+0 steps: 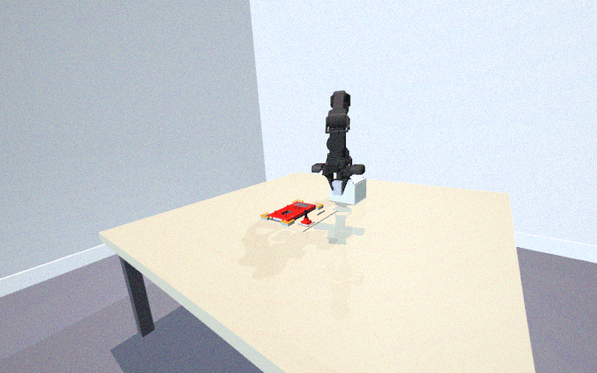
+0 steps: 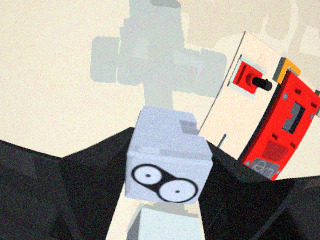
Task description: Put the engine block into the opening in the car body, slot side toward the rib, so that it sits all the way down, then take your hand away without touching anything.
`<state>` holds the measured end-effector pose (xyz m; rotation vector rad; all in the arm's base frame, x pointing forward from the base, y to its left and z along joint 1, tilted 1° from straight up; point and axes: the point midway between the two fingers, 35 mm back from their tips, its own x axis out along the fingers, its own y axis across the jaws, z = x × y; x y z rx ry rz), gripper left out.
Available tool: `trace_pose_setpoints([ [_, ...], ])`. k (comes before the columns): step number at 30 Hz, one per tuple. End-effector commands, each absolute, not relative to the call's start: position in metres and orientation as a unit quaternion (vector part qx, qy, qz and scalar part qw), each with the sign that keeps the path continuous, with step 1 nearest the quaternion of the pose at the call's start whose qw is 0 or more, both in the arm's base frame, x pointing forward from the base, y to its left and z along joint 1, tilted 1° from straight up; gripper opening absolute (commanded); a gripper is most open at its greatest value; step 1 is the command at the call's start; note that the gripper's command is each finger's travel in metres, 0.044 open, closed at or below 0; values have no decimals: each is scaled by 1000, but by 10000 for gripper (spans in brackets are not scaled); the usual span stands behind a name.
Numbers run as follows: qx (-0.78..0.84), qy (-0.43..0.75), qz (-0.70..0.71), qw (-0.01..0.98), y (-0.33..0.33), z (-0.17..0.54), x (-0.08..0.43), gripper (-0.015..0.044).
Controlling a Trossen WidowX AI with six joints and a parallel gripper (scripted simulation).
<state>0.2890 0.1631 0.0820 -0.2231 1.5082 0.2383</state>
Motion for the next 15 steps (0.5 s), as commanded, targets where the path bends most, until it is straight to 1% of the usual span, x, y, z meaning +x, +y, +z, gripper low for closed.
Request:
trace_pose_setpoints([
  [1,-53,688,64,721,163,80,289,0],
  [15,122,683,-103,713,163,78,289,0],
])
